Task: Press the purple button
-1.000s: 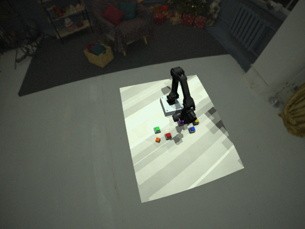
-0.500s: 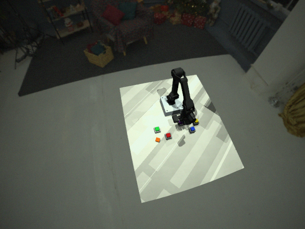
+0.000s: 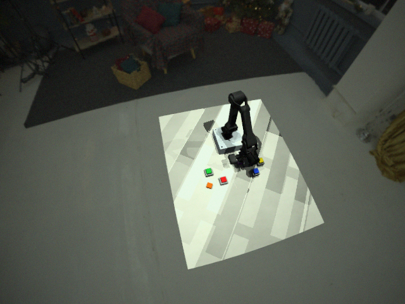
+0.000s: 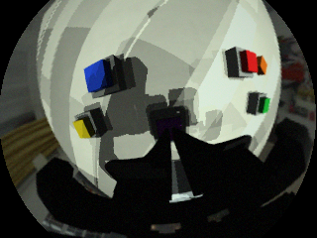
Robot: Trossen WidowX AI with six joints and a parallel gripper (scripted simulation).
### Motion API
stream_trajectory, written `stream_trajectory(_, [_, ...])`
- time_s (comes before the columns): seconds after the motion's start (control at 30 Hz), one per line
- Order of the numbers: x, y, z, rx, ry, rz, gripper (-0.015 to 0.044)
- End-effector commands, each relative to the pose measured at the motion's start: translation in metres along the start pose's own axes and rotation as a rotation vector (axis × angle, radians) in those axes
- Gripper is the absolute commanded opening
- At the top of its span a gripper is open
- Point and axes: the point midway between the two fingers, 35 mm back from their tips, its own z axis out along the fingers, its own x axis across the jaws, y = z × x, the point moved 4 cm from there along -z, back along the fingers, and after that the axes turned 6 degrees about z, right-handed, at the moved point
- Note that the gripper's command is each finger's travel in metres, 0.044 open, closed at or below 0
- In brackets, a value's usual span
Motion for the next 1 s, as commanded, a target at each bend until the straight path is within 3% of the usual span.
stream_trajectory(0.0, [0.0,-0.001,0.002,0.005,0.001,0.006,0.002])
stream_trajectory(0.37, [0.0,-0.001,0.002,0.005,0.001,0.006,0.002])
stream_trajectory(0.5, [0.0,0.0,-0.03,0.004,0.0,0.006,0.002])
stream_trajectory(0.63, [0.0,-0.001,-0.032,0.004,0.001,0.006,0.002])
stream_trajectory(0.97, [0.072,0.021,-0.061,0.002,0.022,-0.075,0.0283])
